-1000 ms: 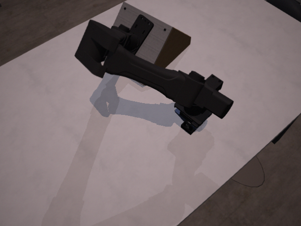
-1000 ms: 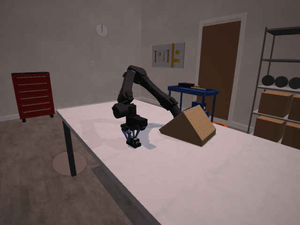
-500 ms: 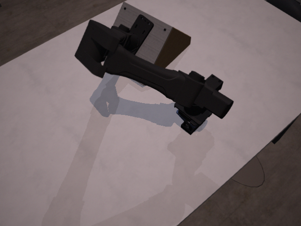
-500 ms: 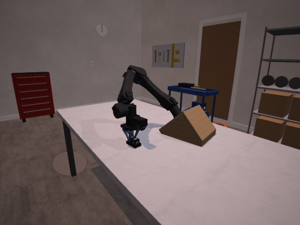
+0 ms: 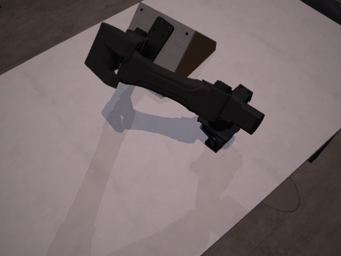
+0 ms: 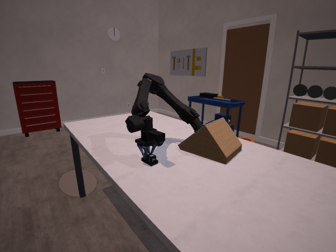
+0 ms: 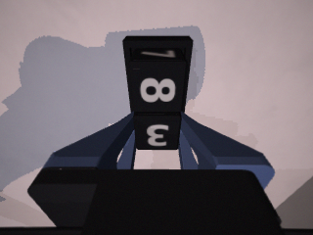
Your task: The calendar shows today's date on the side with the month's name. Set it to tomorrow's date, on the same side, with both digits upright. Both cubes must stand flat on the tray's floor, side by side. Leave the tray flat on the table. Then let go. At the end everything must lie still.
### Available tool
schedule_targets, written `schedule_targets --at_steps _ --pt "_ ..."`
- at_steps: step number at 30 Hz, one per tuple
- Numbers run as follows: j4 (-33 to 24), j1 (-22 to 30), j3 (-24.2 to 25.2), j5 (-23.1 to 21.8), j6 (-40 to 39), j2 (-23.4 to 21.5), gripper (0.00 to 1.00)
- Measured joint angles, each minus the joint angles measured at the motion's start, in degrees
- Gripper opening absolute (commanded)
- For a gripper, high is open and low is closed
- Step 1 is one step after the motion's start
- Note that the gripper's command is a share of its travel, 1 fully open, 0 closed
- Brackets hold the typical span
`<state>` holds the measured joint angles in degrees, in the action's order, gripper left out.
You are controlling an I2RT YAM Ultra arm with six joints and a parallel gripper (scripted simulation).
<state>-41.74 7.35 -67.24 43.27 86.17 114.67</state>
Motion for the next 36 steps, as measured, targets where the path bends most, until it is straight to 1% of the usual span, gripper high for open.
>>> schedule_targets --at_steps 13,17,20,25,27,32,36 --pt "-0.04 0.0 0.0 0.0 -0.02 0.0 0.27" --pt "-1.36 0.13 -0.17 0.0 -0.76 -0.04 0.27" --pt "-4.44 1.33 -1.51 0.0 -2.38 -0.37 0.27" --pt "-11.93 5.84 -6.29 -0.04 -6.71 -1.79 0.27" --pt "-14.03 7.21 -7.65 -0.13 -8.11 -2.51 0.27" --pt "-21.0 9.42 -11.28 -0.33 -11.89 -2.78 0.27" --pt "-24.5 10.78 -13.03 -0.5 -13.9 -2.89 0.27"
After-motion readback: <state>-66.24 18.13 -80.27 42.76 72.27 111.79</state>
